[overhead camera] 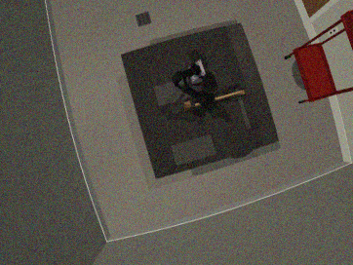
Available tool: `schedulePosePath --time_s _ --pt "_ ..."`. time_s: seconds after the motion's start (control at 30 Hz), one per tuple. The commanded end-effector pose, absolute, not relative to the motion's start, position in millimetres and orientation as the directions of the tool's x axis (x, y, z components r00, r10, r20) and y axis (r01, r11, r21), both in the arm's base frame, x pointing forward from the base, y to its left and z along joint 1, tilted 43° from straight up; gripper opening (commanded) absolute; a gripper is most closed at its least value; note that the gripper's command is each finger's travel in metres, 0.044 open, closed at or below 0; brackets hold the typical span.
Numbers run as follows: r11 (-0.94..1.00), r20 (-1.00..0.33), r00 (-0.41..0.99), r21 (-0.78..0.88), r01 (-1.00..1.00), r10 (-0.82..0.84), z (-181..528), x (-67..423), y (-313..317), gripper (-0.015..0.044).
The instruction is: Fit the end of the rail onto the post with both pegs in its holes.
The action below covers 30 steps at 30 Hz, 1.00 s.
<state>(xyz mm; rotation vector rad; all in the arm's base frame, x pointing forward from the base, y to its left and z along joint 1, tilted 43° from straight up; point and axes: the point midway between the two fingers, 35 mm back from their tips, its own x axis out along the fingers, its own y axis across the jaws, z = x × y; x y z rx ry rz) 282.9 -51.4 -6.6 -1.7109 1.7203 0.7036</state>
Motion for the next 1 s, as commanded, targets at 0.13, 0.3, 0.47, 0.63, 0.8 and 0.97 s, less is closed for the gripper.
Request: schedulePosePath --time_s 0.13,0.3,0.47,0.63,0.8,0.97 --pt "0.022 -0.732 0.014 -0.04 -0.999 -0.681 -16 281 -61 0.044" --pt "0.022 -0.731 0.014 -0.039 -0.999 -0.682 -22 281 -67 0.044" --pt "0.022 -0.73 0.013 -0.039 -0.999 -0.683 -27 280 -72 0.044" --pt "0.022 -0.729 0.013 -0.039 -0.999 -0.684 -32 279 -78 0.044" --pt "0.022 -0.729 0.013 -0.039 -0.999 -0.684 -33 279 -78 0.0361" --pt "0.022 -0.729 0.013 -0.039 -0.999 -0.684 -33 279 -78 0.023"
